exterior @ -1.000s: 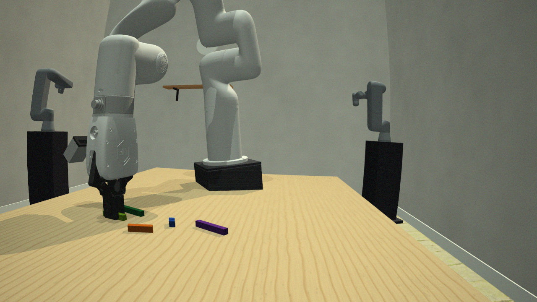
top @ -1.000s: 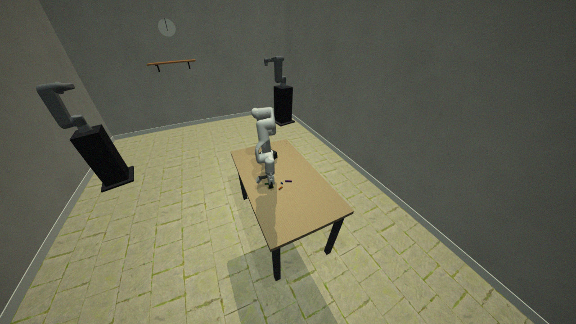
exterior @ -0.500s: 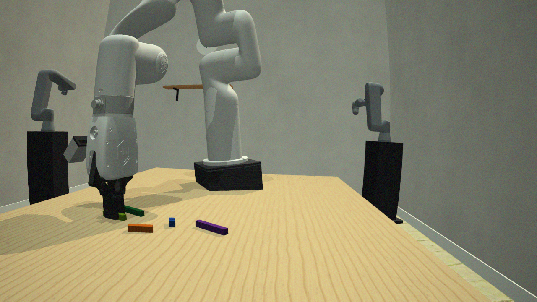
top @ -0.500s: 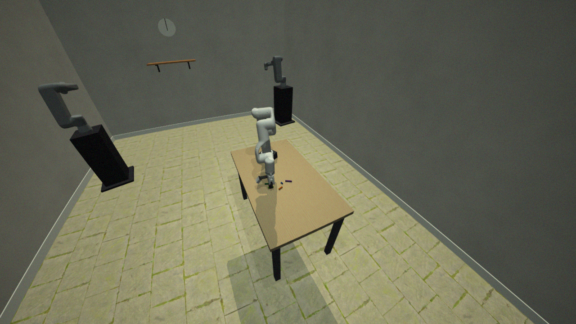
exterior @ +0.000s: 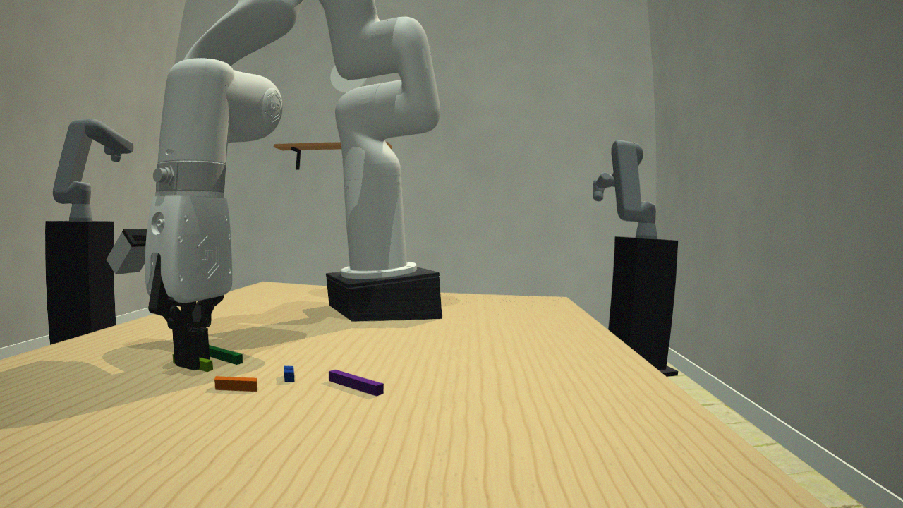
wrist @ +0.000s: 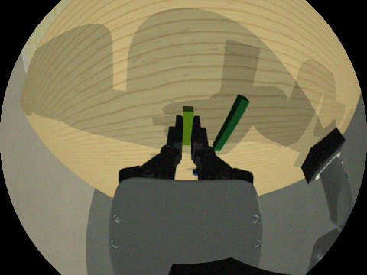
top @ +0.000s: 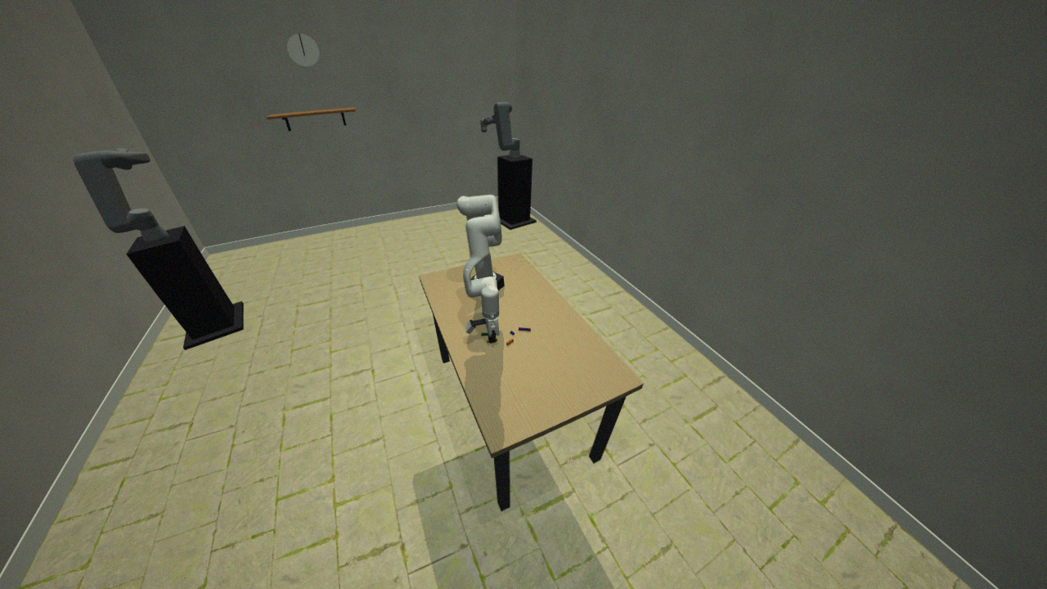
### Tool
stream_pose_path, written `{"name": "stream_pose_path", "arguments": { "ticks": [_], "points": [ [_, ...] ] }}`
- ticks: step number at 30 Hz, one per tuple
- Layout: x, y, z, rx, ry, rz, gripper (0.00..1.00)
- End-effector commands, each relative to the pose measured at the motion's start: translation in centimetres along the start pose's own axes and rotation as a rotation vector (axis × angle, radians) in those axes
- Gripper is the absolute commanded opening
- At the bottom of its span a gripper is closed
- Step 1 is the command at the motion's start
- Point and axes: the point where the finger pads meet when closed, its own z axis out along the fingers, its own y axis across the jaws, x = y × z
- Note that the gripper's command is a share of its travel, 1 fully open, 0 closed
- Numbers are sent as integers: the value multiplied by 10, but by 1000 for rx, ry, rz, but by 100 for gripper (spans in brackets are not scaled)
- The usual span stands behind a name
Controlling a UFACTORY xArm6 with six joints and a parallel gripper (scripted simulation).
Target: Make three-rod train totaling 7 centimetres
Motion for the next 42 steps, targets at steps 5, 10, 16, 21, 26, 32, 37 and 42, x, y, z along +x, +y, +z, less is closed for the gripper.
{"name": "stream_pose_path", "arguments": {
  "ticks": [5,10,16,21,26,32,37,42],
  "points": [
    [0,-2,-2,4,0,0,4],
    [0,-1,-16,4,0,0,4],
    [0,-1,-58,4,0,0,4],
    [0,-1,-80,4,0,0,4],
    [0,-1,-100,4,0,0,4],
    [0,-1,-101,4,0,0,4],
    [0,-1,-101,4,0,0,4],
    [-4,-2,-101,4,0,37,4]
  ]
}}
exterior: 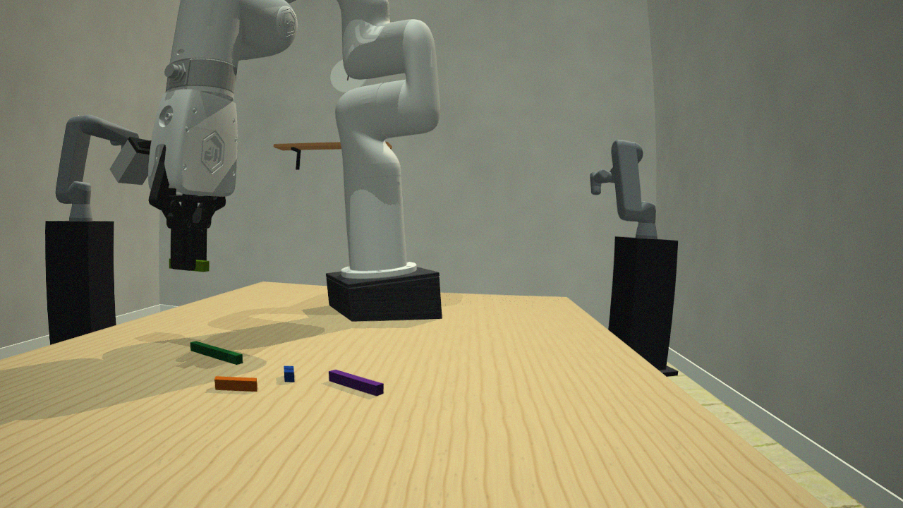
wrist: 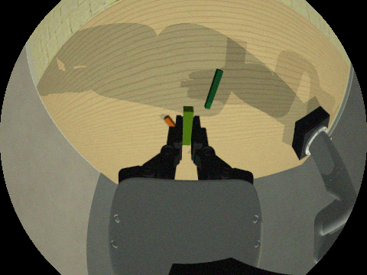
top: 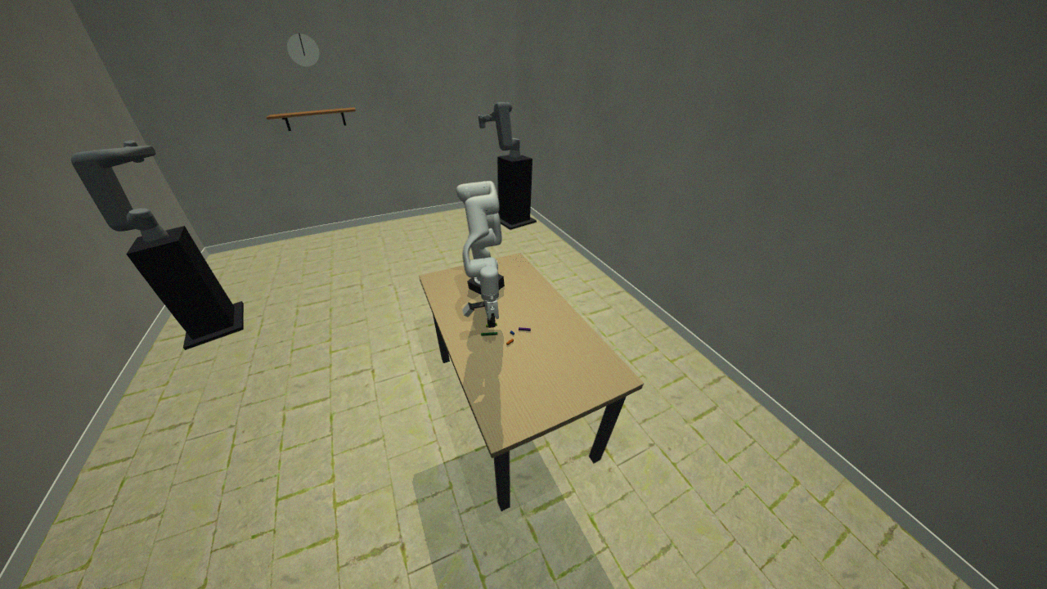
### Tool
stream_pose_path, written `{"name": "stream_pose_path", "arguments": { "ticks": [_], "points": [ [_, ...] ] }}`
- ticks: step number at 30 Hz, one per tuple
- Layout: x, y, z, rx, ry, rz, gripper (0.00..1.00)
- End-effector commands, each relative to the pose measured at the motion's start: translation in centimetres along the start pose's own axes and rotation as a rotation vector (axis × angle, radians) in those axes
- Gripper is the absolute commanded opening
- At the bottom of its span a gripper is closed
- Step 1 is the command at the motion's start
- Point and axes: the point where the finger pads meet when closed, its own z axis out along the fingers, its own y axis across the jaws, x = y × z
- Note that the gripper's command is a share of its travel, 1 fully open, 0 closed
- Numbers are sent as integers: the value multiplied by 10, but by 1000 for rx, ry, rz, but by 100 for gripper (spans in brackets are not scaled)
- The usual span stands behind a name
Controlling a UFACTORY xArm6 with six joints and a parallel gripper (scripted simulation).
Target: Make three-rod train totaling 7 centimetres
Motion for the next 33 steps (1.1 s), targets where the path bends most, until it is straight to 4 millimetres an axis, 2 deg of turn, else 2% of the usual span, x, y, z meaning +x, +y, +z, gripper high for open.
{"name": "stream_pose_path", "arguments": {
  "ticks": [1,5,11,13,15,28,30,33],
  "points": [
    [-6,-3,-2,5,0,56,4],
    [-24,-5,-2,4,-1,208,4],
    [-42,-7,-2,4,-1,359,4],
    [-42,-7,-2,4,-1,359,4],
    [-54,-8,-2,4,-2,459,4],
    [-93,-8,-2,4,-2,791,4],
    [-93,-8,-2,4,-2,791,4],
    [-107,-7,-2,4,-3,910,4]
  ]
}}
